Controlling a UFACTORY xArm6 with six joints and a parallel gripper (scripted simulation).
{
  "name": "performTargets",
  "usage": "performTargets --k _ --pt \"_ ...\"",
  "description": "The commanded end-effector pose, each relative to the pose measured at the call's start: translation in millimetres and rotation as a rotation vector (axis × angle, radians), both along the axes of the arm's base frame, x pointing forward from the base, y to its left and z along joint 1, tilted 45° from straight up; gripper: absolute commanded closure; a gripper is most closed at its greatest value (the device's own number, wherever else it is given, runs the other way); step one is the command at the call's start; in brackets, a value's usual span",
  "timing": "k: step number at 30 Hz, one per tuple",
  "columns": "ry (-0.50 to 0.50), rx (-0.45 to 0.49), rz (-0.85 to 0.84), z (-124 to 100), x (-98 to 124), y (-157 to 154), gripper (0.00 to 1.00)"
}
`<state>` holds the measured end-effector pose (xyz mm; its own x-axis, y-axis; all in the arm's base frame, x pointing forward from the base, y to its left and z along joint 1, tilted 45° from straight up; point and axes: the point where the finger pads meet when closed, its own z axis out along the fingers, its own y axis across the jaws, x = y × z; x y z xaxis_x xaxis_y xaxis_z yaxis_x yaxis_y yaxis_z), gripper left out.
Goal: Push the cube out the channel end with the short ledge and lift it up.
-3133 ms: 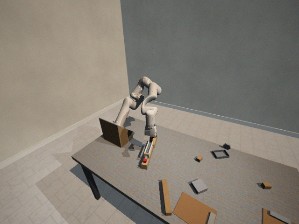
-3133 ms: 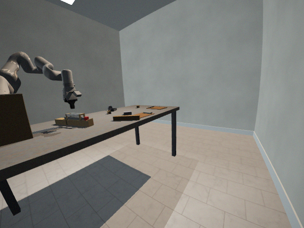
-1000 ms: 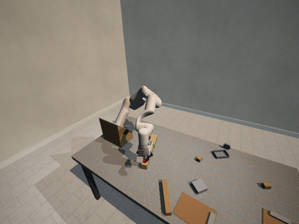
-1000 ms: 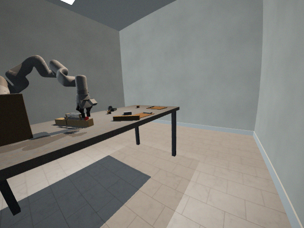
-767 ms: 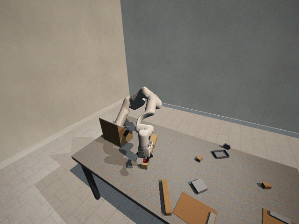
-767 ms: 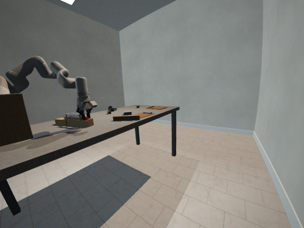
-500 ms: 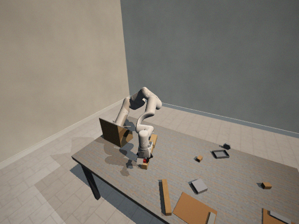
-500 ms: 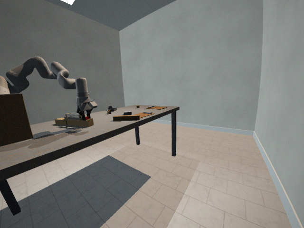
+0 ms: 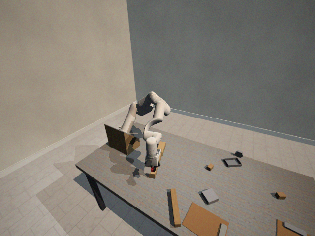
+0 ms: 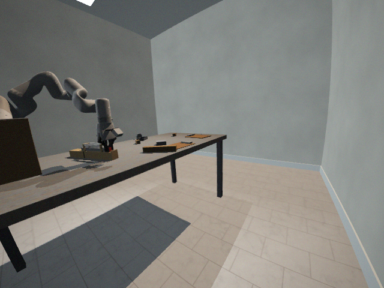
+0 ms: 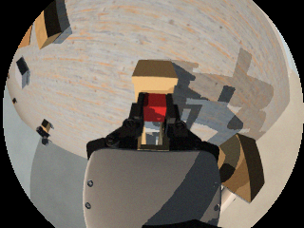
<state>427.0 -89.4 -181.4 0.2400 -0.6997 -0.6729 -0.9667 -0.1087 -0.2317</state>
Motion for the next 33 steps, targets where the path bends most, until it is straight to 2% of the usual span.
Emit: performTargets --k 1,28,33 --pt "-0.003 -0.002 -0.002 1 1 -2 1.00" --pt "-0.003 -0.002 -0.002 1 1 -2 1.00" --pt "-0.003 -0.002 -0.002 12 0 -13 1.00"
